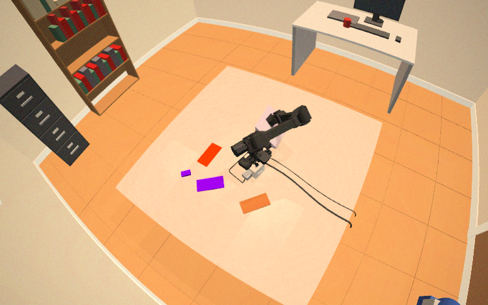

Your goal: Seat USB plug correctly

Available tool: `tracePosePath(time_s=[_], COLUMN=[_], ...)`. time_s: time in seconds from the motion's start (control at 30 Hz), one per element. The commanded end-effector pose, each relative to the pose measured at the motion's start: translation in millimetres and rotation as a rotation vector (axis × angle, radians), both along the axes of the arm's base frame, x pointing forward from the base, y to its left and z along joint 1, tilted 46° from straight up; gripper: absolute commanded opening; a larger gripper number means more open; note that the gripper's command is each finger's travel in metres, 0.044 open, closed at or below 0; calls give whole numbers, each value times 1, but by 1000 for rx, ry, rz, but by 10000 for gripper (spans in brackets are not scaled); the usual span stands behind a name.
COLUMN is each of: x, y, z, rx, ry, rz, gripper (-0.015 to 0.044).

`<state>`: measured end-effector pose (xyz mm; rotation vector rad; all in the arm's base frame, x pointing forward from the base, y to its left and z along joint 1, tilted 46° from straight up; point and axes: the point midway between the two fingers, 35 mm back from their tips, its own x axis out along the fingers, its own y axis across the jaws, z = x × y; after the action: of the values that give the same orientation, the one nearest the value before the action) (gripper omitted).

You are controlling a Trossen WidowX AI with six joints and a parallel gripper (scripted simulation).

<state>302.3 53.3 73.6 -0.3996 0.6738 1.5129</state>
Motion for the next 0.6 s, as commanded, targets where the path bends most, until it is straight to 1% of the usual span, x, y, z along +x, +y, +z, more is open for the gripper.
tracePosePath(time_s=[0.0,0.57], x=[0,1], y=[0,-6], z=[0,6], rx=[0,0], ry=[0,0], rz=[0,0], gripper=[95,95])
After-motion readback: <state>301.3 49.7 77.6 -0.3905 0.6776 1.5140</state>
